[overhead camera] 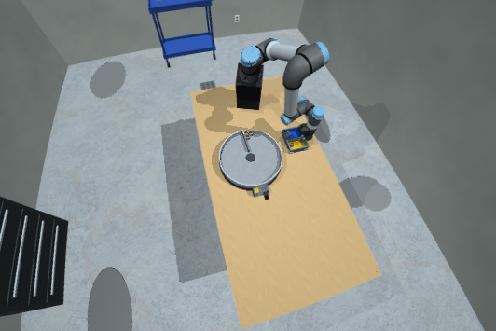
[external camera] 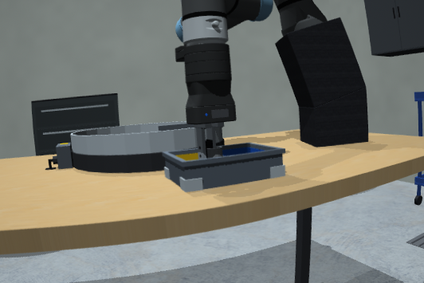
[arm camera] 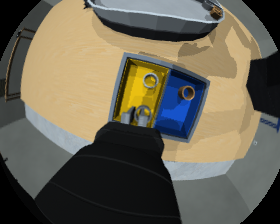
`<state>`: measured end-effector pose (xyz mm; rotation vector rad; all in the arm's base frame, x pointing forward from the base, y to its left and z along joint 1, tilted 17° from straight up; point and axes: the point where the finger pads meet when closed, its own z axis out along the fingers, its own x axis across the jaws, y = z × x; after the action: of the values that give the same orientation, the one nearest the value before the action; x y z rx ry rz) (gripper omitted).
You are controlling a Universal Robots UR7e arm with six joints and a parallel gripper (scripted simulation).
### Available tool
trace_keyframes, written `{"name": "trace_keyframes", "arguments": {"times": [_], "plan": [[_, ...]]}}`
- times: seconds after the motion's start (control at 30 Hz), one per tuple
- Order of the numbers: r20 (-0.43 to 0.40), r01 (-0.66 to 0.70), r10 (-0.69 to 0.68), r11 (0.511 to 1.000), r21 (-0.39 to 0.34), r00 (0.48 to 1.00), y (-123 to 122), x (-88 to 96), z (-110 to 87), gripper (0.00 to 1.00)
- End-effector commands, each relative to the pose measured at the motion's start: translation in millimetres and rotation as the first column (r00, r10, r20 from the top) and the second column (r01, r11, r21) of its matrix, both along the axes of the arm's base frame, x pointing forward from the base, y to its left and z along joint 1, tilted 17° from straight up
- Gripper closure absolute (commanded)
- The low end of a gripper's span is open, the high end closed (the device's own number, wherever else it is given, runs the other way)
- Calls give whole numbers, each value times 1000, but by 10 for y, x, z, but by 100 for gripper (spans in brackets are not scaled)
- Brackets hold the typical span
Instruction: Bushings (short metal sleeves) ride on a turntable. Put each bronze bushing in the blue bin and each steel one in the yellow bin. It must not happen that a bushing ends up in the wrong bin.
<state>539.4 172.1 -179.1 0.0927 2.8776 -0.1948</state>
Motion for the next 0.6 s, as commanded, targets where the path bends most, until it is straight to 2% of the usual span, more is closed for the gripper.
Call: {"name": "trace_keyframes", "arguments": {"times": [0.0, 0.57], "plan": [[2, 0, 0, 1000, 0, 1000, -2, 13, -28, 100], [1, 0, 0, 1000, 0, 1000, -14, 34, -108, 100]]}}
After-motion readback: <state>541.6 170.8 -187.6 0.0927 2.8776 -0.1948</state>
